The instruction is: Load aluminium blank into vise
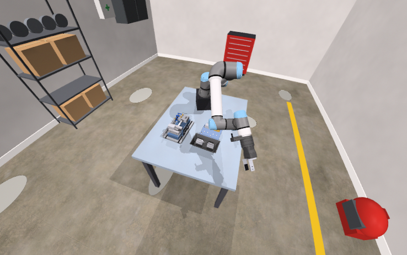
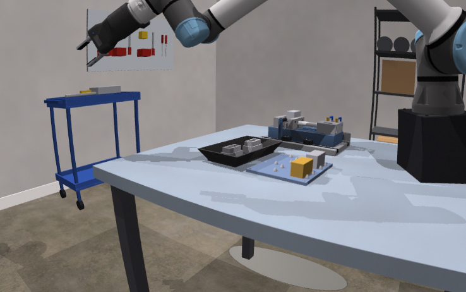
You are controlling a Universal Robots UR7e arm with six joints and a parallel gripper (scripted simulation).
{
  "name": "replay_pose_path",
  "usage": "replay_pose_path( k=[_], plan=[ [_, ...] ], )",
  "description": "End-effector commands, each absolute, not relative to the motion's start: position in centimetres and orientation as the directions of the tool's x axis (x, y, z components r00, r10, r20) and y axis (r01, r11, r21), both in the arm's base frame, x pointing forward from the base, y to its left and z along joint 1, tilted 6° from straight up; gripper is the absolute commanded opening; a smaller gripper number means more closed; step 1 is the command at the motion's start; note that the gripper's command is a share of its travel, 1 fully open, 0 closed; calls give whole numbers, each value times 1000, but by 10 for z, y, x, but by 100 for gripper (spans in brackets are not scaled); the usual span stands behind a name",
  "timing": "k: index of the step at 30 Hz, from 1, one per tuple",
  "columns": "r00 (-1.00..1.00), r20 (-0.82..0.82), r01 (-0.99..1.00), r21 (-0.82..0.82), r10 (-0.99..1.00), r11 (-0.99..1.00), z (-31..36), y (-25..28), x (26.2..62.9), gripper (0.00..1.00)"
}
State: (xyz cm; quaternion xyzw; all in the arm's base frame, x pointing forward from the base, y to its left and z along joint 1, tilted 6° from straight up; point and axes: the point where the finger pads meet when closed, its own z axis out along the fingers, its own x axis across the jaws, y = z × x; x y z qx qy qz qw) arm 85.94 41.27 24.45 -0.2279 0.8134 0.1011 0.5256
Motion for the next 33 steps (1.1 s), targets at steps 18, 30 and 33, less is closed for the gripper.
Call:
replay_pose_path(
  k=[18, 30, 33],
  plan=[
    [-341, -902, -477, -76, -264, 876, 246, 413, 859, 100],
    [-424, -872, -454, -29, -245, 890, 235, 402, 840, 100],
    [-460, -856, -442, -10, -236, 897, 229, 397, 831, 100]
  ],
)
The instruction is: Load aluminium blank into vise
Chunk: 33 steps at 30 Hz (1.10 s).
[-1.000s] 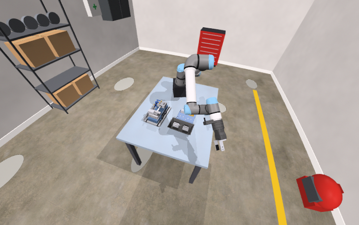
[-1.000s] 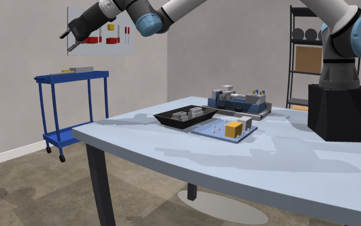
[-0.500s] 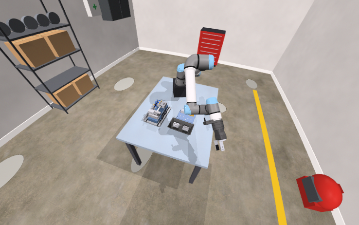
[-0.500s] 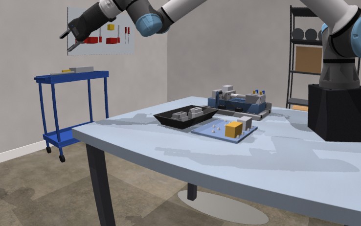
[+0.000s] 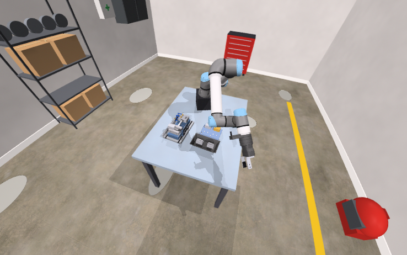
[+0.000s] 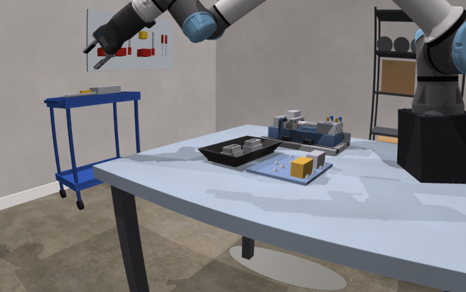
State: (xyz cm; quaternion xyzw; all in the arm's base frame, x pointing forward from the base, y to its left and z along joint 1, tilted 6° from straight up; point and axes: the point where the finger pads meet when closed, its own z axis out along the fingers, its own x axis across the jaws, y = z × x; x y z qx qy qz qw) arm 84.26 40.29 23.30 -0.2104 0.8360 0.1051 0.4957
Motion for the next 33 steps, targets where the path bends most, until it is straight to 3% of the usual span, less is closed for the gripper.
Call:
replay_pose_path(
  k=[1, 16, 18, 33],
  plan=[
    [-460, -856, -442, -10, -236, 897, 229, 397, 831, 100],
    [-784, -610, -245, 134, -115, 960, 167, 335, 699, 100],
    [-784, -610, -245, 134, -115, 960, 167, 335, 699, 100],
    [-947, -321, -13, 136, 32, 991, 110, 272, 541, 100]
  ],
)
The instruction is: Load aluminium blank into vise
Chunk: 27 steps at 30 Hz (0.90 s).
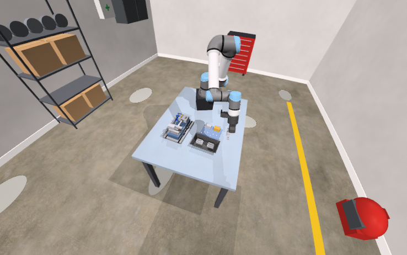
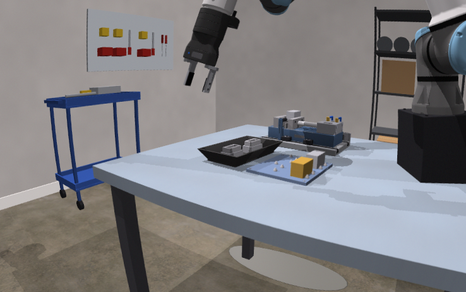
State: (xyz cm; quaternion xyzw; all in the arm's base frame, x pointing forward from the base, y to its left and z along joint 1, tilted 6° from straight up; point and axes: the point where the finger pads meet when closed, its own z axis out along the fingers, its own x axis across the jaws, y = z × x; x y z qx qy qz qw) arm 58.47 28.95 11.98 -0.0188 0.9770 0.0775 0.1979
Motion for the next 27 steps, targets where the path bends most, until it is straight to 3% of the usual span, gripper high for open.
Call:
replay_pose_path(
  k=[1, 14, 26, 27],
  plan=[
    [-947, -321, -13, 136, 32, 991, 110, 272, 541, 100],
    [-981, -126, 138, 67, 145, 988, 74, 228, 421, 100],
    [-982, -97, 159, 52, 164, 986, 69, 222, 401, 100],
    [-982, -97, 159, 52, 164, 986, 69, 222, 401, 0]
  ],
)
